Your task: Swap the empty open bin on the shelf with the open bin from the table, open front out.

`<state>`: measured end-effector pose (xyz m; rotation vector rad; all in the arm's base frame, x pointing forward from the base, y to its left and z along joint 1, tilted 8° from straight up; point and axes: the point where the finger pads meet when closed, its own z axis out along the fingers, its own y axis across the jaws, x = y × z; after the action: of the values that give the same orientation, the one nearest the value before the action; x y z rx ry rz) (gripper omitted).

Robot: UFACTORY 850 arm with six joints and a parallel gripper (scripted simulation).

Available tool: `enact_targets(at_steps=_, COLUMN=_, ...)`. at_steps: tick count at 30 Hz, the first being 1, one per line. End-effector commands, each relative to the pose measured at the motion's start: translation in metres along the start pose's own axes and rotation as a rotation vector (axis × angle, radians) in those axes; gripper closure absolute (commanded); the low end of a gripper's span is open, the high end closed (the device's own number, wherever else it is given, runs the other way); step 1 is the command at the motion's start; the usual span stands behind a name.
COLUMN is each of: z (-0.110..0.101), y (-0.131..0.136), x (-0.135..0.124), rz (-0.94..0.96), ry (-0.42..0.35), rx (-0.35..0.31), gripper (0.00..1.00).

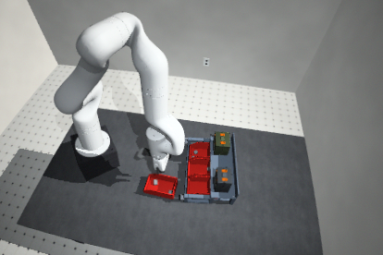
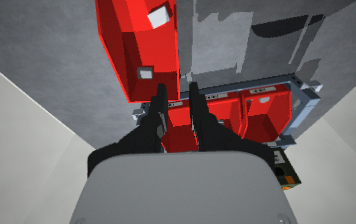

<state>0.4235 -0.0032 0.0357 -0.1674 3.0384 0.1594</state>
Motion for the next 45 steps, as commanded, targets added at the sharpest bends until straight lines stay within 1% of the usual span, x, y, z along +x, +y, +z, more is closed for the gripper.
enact_targets(at_steps=1, z=0.005, y=0.0, x=-0.001, rz=0.0, ry=-0.005, rx=0.001, gripper=0.74)
enact_targets(at_steps=8, z=0.012, y=0.0, x=0.0, rz=0.0, ry=-0.005, rx=0.001, gripper=0.74)
enact_targets(at_steps=22, z=0.04, y=0.0, x=0.0, rz=0.0, ry=-0.005, rx=0.001, gripper=0.74)
enact_targets(at_steps=24, z=0.04, y=0.0, x=0.0, rz=0.0, ry=-0.005, rx=0.001, gripper=0.74)
enact_targets(at_steps=34, z=0.058, y=0.0, x=0.0, rz=0.0, ry=-0.005, rx=0.001, gripper=0.74)
enact_targets(at_steps=45, z=0.064, y=0.0, x=0.0, rz=0.0, ry=-0.005, rx=0.001, gripper=0.74)
